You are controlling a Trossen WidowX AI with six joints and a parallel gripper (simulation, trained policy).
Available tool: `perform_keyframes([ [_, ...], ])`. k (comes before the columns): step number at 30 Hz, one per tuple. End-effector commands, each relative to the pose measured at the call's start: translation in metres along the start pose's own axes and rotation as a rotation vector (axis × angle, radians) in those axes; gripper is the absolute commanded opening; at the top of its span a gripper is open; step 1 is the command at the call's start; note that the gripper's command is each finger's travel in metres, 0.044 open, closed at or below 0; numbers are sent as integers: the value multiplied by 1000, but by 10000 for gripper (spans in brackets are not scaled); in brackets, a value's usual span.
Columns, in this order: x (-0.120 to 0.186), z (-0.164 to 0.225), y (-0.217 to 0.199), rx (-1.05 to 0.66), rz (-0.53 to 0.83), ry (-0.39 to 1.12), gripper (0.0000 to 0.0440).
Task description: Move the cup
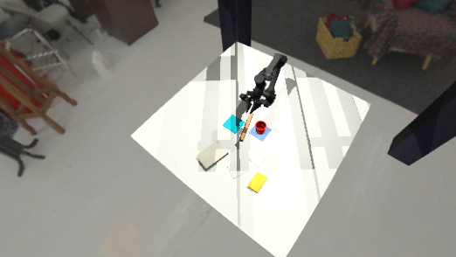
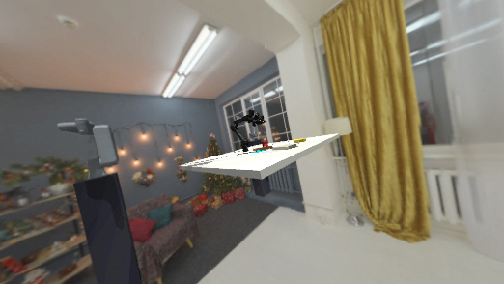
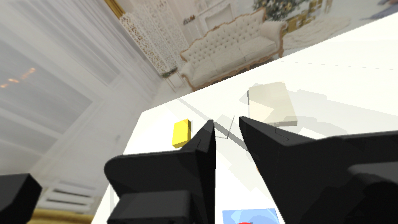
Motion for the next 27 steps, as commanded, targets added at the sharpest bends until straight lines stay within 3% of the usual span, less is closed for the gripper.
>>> perform_keyframes([
  [1,-1,0,6,-52,-5,59,111],
  [27,-2,12,35,-369,90,432,130],
])
Point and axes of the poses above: the point midway between the two fingers, 35 mm back from their tips, its own x axis back along the fingers, its own y axis across the jaws, z = x × y, the point moved 4 cm from there along x, back along the fingers, and after that the axes turned 3 degrees about x, right-handed, at the moved point
